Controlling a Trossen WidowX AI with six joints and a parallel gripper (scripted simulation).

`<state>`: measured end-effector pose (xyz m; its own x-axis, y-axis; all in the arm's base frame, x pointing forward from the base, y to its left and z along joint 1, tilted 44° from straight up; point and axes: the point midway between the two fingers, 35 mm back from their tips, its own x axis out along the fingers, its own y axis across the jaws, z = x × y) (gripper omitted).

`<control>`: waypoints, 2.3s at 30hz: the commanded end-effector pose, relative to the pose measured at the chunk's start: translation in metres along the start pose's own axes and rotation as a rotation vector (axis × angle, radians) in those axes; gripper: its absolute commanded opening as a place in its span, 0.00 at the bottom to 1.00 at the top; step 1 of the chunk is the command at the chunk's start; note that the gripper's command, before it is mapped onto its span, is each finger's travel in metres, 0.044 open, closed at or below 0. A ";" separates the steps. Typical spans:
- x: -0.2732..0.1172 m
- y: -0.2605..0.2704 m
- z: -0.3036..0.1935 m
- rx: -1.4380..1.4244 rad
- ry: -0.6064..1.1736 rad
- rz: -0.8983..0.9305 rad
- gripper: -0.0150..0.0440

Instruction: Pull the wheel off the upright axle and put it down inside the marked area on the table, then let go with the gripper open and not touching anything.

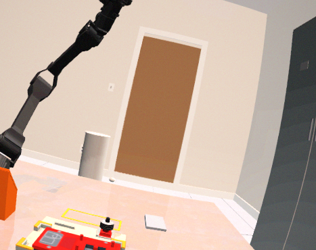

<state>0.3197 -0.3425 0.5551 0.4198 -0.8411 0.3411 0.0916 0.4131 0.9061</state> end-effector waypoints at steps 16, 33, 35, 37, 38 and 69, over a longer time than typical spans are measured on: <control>-0.072 -0.167 -0.217 -0.610 0.867 -0.254 0.76; -0.251 -0.280 -0.317 -0.892 1.760 -0.209 0.76; -0.277 -0.289 -0.322 -0.899 1.881 -0.186 0.76; -0.304 -0.298 -0.325 -0.897 2.001 -0.160 0.76; -0.317 -0.301 -0.325 -0.893 2.060 -0.146 0.76; -0.482 -0.314 -0.304 -0.592 2.757 0.054 0.76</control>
<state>0.3653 0.0338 0.0353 -0.1068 0.6704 -0.7343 -0.0623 0.7325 0.6779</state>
